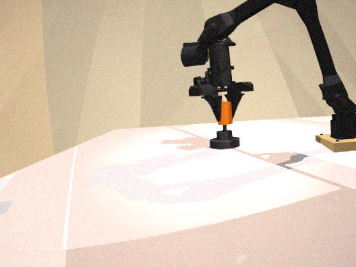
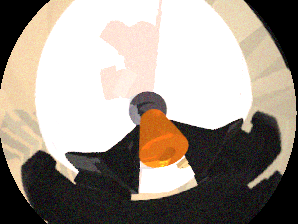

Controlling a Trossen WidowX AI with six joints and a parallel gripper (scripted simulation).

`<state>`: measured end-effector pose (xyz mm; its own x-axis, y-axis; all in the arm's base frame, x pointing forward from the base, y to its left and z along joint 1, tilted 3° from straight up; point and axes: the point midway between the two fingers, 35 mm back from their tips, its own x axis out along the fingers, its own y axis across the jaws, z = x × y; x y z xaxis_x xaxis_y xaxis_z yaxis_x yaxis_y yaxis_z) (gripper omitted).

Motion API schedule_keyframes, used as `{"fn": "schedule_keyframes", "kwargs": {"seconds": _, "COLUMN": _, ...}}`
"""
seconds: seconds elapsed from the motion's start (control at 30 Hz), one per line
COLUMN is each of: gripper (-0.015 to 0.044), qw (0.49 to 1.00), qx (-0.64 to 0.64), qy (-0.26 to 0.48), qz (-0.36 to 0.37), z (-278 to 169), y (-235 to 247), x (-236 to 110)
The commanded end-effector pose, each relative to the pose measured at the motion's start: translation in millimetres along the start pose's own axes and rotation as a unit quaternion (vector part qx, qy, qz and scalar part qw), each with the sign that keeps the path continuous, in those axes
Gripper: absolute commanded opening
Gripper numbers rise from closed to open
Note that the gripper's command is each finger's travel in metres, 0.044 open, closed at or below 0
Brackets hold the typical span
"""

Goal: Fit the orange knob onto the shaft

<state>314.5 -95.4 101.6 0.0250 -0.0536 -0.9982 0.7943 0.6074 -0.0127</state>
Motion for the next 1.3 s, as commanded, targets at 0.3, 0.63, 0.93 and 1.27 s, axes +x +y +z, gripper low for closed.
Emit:
{"fn": "schedule_keyframes", "kwargs": {"seconds": 0.3, "gripper": 0.0, "qw": 1.0, "qx": 0.004, "qy": -0.004, "qz": 0.001, "z": 3.2, "y": 1.8, "x": -0.2}}
{"fn": "schedule_keyframes", "kwargs": {"seconds": 0.63, "gripper": 0.0, "qw": 1.0, "qx": 0.004, "qy": -0.004, "qz": 0.001, "z": 5.7, "y": 3.6, "x": 1.9}}
{"fn": "schedule_keyframes", "kwargs": {"seconds": 0.93, "gripper": 0.0, "qw": 1.0, "qx": 0.004, "qy": -0.004, "qz": 0.001, "z": 4.5, "y": 2.8, "x": 2.3}}
{"fn": "schedule_keyframes", "kwargs": {"seconds": 1.27, "gripper": 0.0, "qw": 1.0, "qx": -0.007, "qy": -0.004, "qz": 0.001, "z": 4.5, "y": 2.8, "x": 3.2}}
